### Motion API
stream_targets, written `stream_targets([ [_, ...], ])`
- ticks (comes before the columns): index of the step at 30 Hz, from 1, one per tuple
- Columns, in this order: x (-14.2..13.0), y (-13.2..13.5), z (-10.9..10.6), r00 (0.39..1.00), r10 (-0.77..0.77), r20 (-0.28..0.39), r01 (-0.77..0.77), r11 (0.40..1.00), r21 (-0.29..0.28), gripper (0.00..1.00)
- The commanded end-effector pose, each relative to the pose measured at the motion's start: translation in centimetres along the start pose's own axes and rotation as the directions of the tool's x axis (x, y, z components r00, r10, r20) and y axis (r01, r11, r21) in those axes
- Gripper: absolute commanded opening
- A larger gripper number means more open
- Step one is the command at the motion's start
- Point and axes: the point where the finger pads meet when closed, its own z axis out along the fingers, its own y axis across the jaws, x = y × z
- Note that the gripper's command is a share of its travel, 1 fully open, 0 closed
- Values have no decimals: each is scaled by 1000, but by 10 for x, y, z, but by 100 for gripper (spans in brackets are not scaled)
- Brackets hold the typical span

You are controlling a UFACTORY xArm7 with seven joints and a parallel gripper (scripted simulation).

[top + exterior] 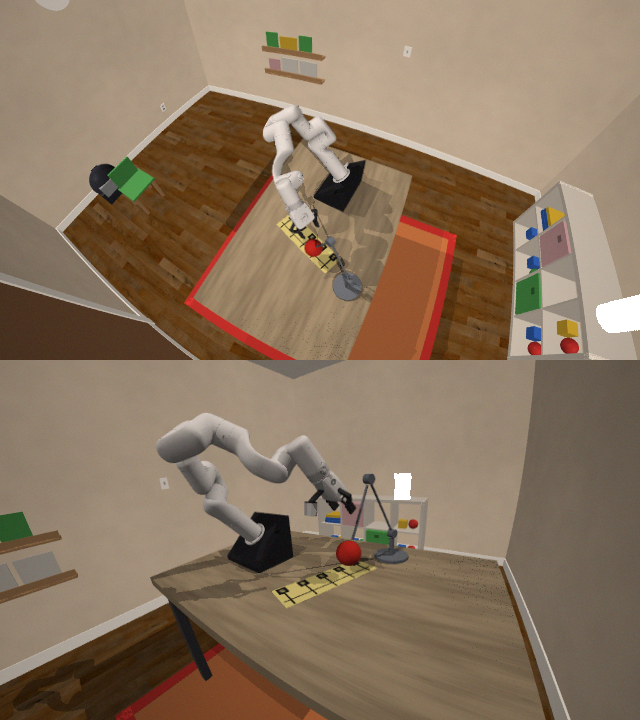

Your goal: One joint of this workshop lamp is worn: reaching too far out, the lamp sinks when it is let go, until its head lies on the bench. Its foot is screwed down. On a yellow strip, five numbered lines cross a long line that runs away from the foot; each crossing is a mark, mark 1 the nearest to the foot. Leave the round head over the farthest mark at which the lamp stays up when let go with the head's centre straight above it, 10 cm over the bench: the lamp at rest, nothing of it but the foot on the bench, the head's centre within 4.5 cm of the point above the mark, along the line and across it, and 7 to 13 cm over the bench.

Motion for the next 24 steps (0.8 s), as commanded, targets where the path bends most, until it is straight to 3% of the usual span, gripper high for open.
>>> stream_targets([
  [1,-2,0,-16,1000,-3,3,3,1000,3,100],
  [3,-2,0,-24,1000,-3,3,3,1000,3,100],
  [24,-3,-1,-21,1000,-2,5,2,1000,4,100],
])
